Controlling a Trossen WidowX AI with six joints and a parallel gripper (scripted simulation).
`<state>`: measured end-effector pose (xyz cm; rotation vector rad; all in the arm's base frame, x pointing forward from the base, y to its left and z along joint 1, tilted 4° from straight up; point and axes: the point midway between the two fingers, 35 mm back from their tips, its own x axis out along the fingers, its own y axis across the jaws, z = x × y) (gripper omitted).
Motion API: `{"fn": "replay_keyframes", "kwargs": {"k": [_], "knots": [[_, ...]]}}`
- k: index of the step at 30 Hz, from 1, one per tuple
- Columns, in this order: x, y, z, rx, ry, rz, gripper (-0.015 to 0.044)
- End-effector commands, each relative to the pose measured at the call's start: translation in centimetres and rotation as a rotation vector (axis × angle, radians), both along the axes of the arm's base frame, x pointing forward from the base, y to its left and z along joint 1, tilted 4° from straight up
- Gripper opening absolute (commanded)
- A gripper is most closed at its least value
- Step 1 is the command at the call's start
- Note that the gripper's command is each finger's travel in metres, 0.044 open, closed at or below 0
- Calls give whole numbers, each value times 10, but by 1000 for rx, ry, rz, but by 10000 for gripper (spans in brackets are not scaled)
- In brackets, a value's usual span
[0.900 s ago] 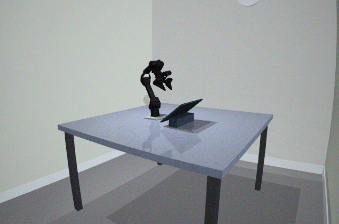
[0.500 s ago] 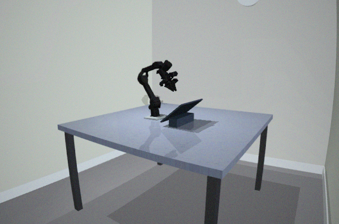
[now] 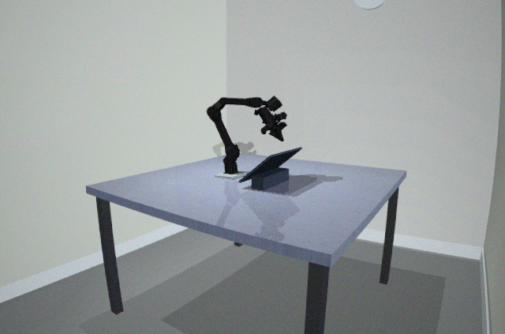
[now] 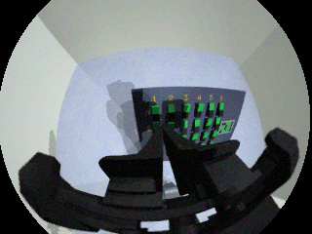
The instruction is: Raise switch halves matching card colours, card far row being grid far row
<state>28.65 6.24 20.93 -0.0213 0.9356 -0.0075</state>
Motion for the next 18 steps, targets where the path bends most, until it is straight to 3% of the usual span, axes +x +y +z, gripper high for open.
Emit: {"fn": "replay_keyframes", "kwargs": {"k": [1,5,18], "knots": [[5,5,-3,-1,-10,-18,0],[25,4,-28,-1,12,-18,0],[32,3,-37,-1,12,-18,0]]}}
